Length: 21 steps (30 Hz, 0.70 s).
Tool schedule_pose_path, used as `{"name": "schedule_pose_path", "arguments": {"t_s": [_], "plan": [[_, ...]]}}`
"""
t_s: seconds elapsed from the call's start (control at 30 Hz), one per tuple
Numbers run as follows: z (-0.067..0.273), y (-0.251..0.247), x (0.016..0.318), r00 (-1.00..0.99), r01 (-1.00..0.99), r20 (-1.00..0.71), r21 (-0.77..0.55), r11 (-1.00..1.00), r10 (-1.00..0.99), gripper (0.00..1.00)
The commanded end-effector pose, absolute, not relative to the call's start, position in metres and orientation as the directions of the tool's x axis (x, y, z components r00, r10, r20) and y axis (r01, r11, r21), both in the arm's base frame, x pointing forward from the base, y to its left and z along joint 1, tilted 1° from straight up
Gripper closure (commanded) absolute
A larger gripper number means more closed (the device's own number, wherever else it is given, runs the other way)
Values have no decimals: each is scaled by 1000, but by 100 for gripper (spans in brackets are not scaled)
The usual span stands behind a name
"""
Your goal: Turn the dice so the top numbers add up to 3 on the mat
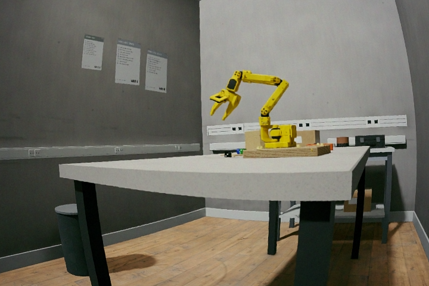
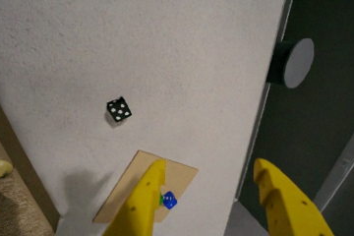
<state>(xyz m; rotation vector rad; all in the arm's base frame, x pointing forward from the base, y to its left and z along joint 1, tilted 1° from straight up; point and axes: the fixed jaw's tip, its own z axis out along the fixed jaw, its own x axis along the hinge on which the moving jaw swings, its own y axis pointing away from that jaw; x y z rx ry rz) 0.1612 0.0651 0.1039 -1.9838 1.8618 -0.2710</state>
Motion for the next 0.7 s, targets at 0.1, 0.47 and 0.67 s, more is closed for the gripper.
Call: {"name": "schedule_pose_path", "arguments": {"t_s": [0.1, 0.47, 0.67], "plan": [[104, 70, 162, -92, -929, -191, -336, 153, -977, 72], [101, 78, 165, -455, -847, -238, -181, 499, -858, 72], [99, 82, 167, -615, -753, -229, -112, 648, -754, 72]]}}
